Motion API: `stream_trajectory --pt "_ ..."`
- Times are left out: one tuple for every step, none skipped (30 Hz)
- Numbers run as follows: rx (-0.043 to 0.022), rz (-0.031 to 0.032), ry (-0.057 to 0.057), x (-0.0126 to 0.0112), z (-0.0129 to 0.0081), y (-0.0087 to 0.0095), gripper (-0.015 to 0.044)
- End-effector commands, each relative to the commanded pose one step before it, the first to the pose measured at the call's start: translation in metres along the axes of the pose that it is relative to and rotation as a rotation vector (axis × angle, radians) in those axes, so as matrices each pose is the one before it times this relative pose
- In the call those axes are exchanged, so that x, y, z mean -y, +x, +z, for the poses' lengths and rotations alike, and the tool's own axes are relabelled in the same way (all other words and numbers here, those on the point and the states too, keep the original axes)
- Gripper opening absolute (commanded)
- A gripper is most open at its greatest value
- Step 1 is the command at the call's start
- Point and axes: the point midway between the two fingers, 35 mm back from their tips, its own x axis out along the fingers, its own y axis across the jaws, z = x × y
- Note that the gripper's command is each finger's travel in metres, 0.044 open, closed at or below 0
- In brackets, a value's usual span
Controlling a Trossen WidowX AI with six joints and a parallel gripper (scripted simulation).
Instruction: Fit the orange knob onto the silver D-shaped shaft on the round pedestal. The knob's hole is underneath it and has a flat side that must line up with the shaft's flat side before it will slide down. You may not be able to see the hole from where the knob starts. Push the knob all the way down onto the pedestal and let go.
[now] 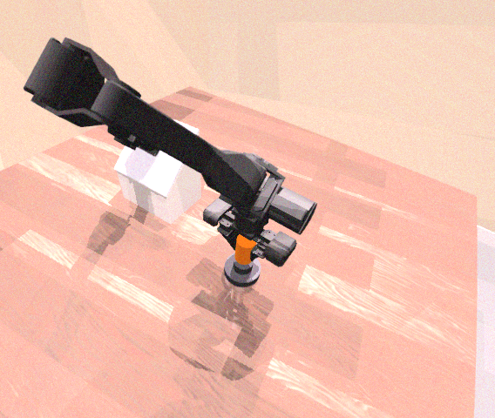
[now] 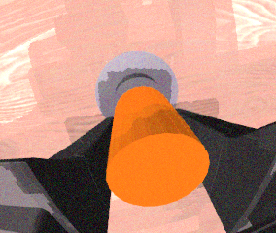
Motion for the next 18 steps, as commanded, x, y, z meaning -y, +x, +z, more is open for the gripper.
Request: stream_trajectory --pt "-0.00021 -0.0053 0.313 0.001 0.00251 -0.00143 0.0" --pt "0.00005 0.00001 0.0517 -0.00024 0.00073 -0.00027 0.0" --pt "0.00004 0.00001 0.0314 -0.00026 0.00067 -0.00027 0.0" --pt "0.00002 0.00001 0.0079 -0.00011 0.00026 -0.00017 0.0" --pt "0.00001 0.0 0.0026 -0.00004 0.00005 -0.00018 0.0" --pt "-0.00001 0.0 0.0 0.00006 -0.0002 -0.0001 0.0" --pt "-0.00001 0.0 0.0 0.00011 -0.00021 -0.00007 0.0" --pt "0.0 0.0 0.0 0.0 0.0 0.0 0.0" --pt "-0.00001 -0.00001 0.0 0.00008 -0.00004 0.00011 0.0" --pt "-0.00002 -0.00001 0.0 0.00003 -0.00013 0.00021 0.0" --pt "-0.00002 -0.00001 0.0 0.00001 -0.00019 0.00027 0.0" --pt "-0.00002 -0.00001 0.0 0.00001 -0.00024 0.00026 0.0" --pt "-0.00002 -0.00001 0.0 0.00003 -0.00029 0.00023 0.0" --pt "-0.00002 -0.00001 0.0 0.00006 -0.0003 0.0002 0.0" --pt "-0.00003 -0.00001 0.0 0.00003 -0.00036 0.00021 0.0" --pt "-0.00003 -0.00001 0.0 0.00003 -0.00042 0.00017 0.0" --pt "-0.00003 -0.00001 0.0 0.00012 -0.00051 0.00005 0.0" --pt "-0.00002 -0.00001 0.0 0.00026 -0.00059 -0.00012 0.0"
